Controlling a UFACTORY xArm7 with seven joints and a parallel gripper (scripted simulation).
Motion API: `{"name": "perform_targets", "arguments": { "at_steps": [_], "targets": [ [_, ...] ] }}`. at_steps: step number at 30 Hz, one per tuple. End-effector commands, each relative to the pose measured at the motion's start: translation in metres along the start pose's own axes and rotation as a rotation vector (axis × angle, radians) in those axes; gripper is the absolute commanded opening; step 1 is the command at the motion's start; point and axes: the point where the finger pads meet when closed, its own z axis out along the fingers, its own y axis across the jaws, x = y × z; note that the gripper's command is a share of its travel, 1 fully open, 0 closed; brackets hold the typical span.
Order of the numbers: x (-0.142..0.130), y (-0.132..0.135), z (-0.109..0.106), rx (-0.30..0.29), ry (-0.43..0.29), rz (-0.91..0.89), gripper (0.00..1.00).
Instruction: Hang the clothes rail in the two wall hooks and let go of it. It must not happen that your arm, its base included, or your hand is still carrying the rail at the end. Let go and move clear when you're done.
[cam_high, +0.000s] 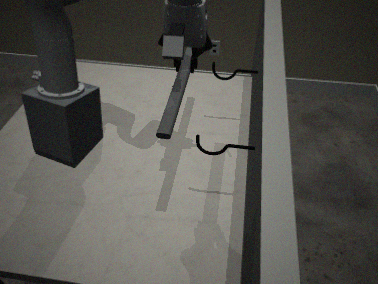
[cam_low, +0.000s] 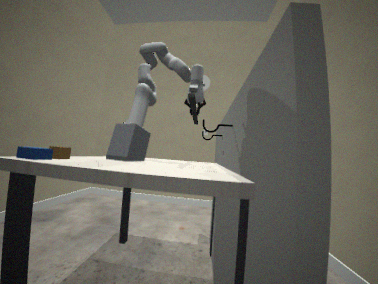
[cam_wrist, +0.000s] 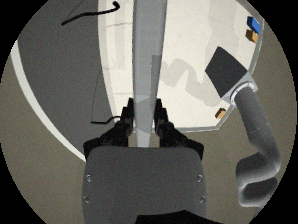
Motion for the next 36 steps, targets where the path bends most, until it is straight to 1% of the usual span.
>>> {"name": "perform_targets", "arguments": {
  "at_steps": [1,36],
  "targets": [
    [0.0,-0.01,-0.001,0.004,0.001,0.0,0.0],
    [0.0,-0.072,-0.002,0.004,0.001,0.0,0.0]
  ]
}}
